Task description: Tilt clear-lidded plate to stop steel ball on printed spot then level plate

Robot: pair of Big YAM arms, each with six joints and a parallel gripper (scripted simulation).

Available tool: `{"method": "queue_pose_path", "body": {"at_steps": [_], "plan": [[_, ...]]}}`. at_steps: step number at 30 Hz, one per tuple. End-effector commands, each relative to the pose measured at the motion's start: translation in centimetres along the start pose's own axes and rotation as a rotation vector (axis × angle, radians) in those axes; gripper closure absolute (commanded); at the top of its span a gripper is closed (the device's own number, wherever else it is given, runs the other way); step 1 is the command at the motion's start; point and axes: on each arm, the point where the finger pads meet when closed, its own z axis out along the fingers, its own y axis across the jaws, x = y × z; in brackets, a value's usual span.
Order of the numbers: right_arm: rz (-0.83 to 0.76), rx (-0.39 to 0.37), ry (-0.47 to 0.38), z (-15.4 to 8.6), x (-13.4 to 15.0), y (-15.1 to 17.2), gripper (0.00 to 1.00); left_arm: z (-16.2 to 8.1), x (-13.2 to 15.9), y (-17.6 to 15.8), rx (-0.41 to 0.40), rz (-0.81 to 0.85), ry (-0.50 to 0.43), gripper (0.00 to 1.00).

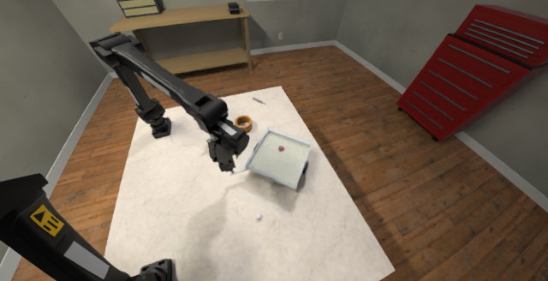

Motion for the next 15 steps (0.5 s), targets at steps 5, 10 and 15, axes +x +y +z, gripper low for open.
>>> {"method": "queue_pose_path", "body": {"at_steps": [5, 10, 15], "plan": [[0.013, 0.015, -0.065, 0.6, -3.6, -0.8, 0.0, -2.8, -0.4, 0.3, -0.03, 0.016, -0.033, 0.43], [0.013, 0.015, -0.065, 0.6, -3.6, -0.8, 0.0, -4.1, -1.1, 0.9, -0.049, 0.016, -0.056, 0.43], [0.013, 0.015, -0.065, 0.6, -3.6, -0.8, 0.0, -4.5, -1.1, 0.9, -0.049, 0.016, -0.056, 0.43]]}}
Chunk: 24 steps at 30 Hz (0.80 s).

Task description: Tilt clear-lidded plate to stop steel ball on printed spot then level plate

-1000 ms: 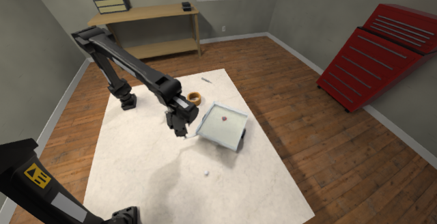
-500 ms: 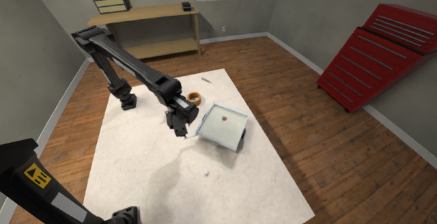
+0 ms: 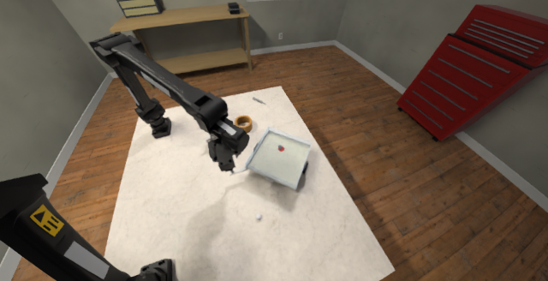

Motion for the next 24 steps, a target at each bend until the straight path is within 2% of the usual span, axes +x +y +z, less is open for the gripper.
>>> {"method": "queue_pose_path", "body": {"at_steps": [1, 24], "plan": [[0.013, 0.015, -0.065, 0.6, -3.6, -0.8, 0.0, -4.4, -1.1, 0.9, -0.051, 0.016, -0.058, 0.43], [0.013, 0.015, -0.065, 0.6, -3.6, -0.8, 0.0, -8.0, -0.9, 0.7, -0.051, 0.016, -0.058, 0.43]]}}
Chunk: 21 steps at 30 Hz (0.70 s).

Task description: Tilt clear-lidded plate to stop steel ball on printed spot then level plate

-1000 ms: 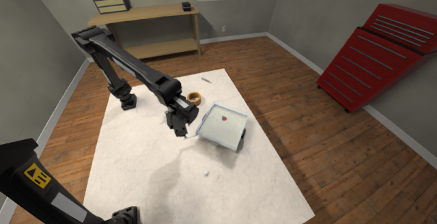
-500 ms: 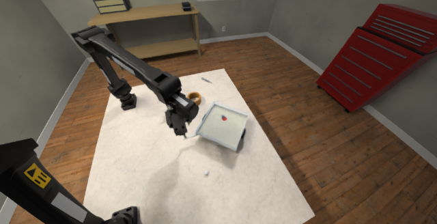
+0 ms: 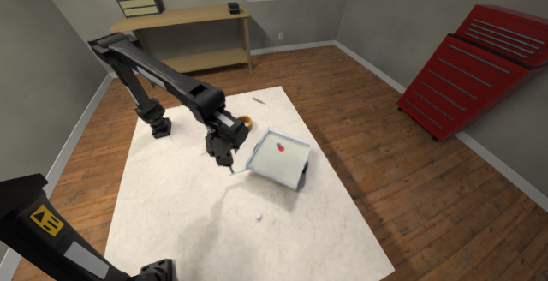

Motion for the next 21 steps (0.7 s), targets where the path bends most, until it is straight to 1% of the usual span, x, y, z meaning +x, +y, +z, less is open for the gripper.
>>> {"method": "queue_pose_path", "body": {"at_steps": [1, 4, 6, 7, 8, 14, 16, 19, 21], "plan": [[0.013, 0.015, -0.065, 0.6, -3.6, -0.8, 0.0, -4.6, -0.8, 0.6, -0.049, 0.016, -0.056, 0.43], [0.013, 0.015, -0.065, 0.6, -3.6, -0.8, 0.0, -5.0, -0.7, 0.6, -0.049, 0.016, -0.056, 0.43], [0.013, 0.015, -0.065, 0.6, -3.6, -0.8, 0.0, -5.0, -0.7, 0.6, -0.049, 0.016, -0.056, 0.43], [0.013, 0.015, -0.065, 0.6, -3.6, -0.8, 0.0, -4.6, -0.4, 0.3, -0.04, 0.016, -0.045, 0.43], [0.013, 0.015, -0.065, 0.6, -3.6, -0.8, 0.0, -5.3, -0.7, 0.6, -0.049, 0.016, -0.056, 0.43], [0.013, 0.015, -0.065, 0.6, -3.6, -0.8, 0.0, -5.9, -0.7, 0.5, -0.049, 0.016, -0.056, 0.43], [0.013, 0.015, -0.065, 0.6, -3.6, -0.8, 0.0, -5.6, -0.5, 0.4, -0.042, 0.016, -0.048, 0.43], [0.013, 0.015, -0.065, 0.6, -3.6, -0.8, 0.0, -6.1, -0.7, 0.5, -0.049, 0.016, -0.056, 0.43], [0.013, 0.015, -0.065, 0.6, -3.6, -0.8, 0.0, -5.8, -0.5, 0.4, -0.043, 0.016, -0.048, 0.43]]}}
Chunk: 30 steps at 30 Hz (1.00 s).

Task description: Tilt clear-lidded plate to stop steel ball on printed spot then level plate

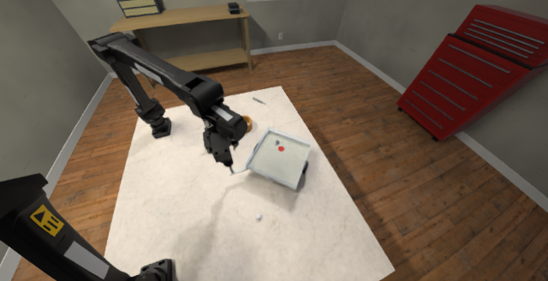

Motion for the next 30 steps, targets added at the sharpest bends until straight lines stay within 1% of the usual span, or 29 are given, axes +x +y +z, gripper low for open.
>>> {"method": "queue_pose_path", "body": {"at_steps": [1, 7, 8, 30], "plan": [[0.013, 0.015, -0.065, 0.62, -3.6, -0.77, 0.0, -3.77, -0.55, 0.43, -0.044, 0.016, -0.049, 0.43], [0.013, 0.015, -0.065, 0.62, -3.6, -0.77, 0.0, -3.95, -0.62, 0.49, -0.046, 0.016, -0.052, 0.43], [0.013, 0.015, -0.065, 0.62, -3.6, -0.77, 0.0, -3.95, -0.62, 0.49, -0.046, 0.016, -0.052, 0.0], [0.013, 0.015, -0.065, 0.62, -3.6, -0.77, 0.0, -3.95, -0.62, 0.49, -0.046, 0.016, -0.052, 0.0]]}}
